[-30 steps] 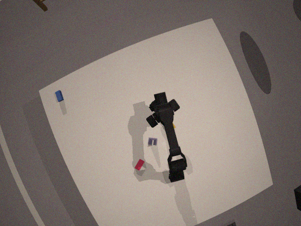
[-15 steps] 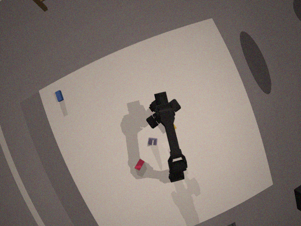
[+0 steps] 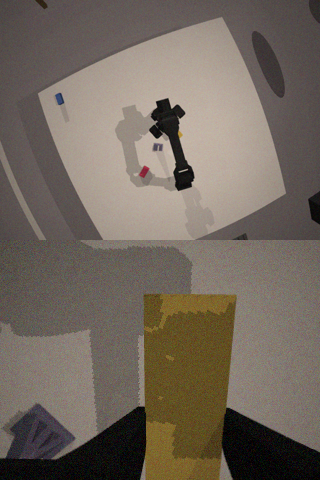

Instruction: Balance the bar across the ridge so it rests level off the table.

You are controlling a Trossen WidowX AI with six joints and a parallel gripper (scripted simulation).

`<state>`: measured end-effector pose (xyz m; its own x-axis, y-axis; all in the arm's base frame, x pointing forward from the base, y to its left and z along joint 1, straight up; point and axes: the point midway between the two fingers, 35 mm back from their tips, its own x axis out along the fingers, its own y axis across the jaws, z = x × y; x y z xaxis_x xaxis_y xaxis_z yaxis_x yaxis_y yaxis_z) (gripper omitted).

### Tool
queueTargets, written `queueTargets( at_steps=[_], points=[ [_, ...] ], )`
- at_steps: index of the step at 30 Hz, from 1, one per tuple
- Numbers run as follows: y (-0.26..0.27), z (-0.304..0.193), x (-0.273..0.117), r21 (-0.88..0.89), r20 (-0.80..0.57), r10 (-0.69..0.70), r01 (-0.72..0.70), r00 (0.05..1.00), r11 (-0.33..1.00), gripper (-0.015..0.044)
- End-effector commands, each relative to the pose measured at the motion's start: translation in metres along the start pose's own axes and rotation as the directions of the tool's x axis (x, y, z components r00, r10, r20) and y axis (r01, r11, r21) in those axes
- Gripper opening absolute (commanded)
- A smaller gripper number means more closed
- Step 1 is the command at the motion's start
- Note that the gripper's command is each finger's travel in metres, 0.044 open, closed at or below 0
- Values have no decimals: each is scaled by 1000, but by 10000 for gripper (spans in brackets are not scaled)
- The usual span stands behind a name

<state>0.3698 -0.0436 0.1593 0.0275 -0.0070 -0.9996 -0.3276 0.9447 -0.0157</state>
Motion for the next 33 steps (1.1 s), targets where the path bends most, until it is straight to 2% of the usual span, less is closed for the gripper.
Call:
queueTargets(
  at_steps=[1,15,33],
  points=[
    [16,-3,-3,-79,5,3,-3,1000,997,0],
    [69,-19,-5,-337,4,8,-6,1000,942,0],
    [132,-50,-2,-608,1,13,-9,1000,794,0]
  ],
)
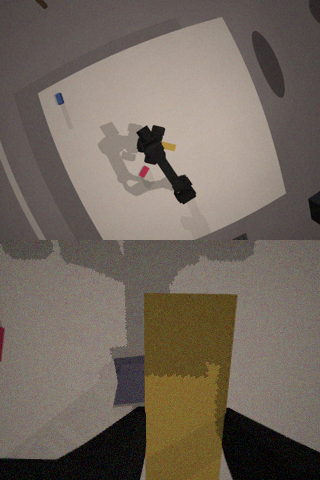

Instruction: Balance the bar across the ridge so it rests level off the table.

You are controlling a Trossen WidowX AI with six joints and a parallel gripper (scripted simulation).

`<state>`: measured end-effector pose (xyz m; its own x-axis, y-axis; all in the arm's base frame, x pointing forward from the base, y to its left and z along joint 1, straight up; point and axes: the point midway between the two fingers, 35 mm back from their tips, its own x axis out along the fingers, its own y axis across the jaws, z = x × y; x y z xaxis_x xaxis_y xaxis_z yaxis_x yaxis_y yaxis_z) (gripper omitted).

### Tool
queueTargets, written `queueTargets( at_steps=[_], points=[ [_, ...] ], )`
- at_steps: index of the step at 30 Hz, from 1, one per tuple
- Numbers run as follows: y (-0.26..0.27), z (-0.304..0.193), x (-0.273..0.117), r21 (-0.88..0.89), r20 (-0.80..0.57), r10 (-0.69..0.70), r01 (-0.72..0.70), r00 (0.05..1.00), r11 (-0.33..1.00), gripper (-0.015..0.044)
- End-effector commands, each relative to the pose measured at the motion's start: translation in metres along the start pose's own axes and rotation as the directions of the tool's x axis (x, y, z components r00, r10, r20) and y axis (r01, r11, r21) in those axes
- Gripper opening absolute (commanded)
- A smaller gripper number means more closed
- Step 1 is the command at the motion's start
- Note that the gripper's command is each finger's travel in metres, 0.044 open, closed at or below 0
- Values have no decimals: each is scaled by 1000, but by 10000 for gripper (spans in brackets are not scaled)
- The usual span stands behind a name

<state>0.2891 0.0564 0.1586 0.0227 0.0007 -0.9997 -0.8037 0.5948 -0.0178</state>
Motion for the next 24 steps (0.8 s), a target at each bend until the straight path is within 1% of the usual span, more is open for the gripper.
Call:
queueTargets(
  at_steps=[1,6,12,24],
  points=[
    [16,0,1,-69,5,2,-1,1000,998,0],
    [31,0,2,-118,5,3,-2,1000,993,0],
    [31,0,6,-120,5,3,-2,1000,993,0],
    [32,1,25,-120,5,3,-2,1000,993,0]
  ],
)
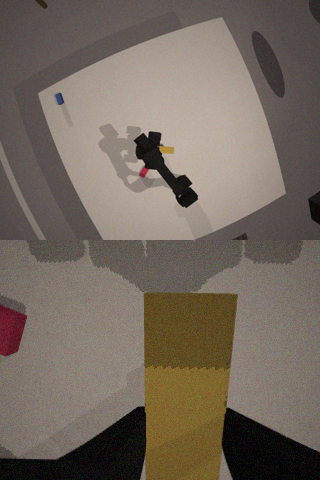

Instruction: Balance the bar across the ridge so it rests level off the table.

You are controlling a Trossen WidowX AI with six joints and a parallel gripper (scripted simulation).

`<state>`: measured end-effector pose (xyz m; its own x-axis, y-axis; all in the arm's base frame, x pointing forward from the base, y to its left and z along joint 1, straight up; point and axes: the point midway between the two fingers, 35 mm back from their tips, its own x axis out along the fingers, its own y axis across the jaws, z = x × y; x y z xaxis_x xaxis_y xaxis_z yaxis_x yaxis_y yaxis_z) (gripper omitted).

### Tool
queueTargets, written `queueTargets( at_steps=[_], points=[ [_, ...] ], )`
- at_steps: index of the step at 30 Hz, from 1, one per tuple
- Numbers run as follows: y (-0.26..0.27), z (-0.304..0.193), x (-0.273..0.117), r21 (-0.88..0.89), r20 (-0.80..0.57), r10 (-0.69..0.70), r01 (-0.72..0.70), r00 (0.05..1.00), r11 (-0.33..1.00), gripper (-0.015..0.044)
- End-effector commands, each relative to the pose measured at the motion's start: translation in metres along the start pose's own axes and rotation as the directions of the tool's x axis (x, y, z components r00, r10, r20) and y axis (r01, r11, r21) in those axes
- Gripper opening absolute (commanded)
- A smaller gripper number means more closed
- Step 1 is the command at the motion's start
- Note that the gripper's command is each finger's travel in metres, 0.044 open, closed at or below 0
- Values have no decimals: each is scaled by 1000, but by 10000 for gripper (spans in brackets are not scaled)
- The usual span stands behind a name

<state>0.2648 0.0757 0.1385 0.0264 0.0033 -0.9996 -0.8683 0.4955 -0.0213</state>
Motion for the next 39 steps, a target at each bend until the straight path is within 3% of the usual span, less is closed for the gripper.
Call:
queueTargets(
  at_steps=[1,13,39],
  points=[
    [1,0,8,-2,1,4,-4,1000,1000,0],
    [2,-1,26,-2,1,5,-5,1000,1000,0],
    [2,-1,27,-2,1,5,-5,1000,1000,0]
  ],
)
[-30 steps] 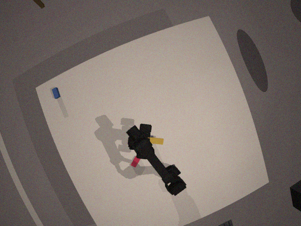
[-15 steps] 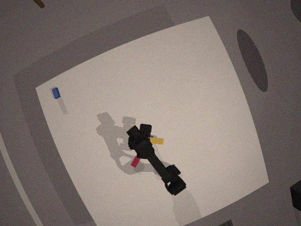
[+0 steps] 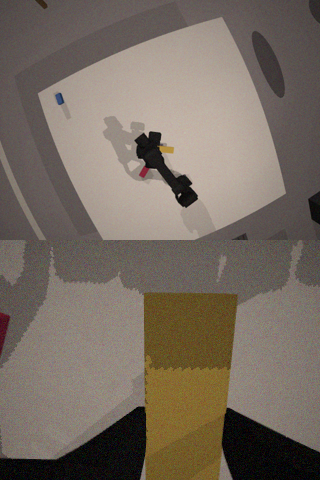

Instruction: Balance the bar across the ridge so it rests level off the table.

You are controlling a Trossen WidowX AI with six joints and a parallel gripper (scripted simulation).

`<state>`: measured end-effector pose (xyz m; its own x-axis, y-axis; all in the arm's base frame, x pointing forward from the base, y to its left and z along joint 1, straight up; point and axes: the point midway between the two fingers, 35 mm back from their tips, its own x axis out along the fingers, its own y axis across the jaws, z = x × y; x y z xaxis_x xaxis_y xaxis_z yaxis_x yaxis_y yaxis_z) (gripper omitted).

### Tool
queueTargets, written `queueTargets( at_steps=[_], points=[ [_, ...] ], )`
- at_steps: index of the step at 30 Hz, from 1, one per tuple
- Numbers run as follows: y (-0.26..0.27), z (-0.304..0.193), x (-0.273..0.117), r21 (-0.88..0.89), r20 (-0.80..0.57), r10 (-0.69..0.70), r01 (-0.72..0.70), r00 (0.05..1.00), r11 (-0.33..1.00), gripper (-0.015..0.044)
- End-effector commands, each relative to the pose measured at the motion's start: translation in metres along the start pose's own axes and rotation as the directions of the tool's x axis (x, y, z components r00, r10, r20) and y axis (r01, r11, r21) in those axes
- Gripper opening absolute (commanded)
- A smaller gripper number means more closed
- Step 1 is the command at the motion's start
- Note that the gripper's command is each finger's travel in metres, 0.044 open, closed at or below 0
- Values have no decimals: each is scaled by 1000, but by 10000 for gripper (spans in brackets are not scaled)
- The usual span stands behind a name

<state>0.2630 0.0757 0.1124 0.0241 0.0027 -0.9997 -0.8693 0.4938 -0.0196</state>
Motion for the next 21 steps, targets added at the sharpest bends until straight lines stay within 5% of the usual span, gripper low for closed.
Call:
queueTargets(
  at_steps=[1,21],
  points=[
    [0,1,1,0,3,3,-3,1000,1000,0],
    [0,0,2,0,3,3,-3,1000,1000,0]
  ],
)
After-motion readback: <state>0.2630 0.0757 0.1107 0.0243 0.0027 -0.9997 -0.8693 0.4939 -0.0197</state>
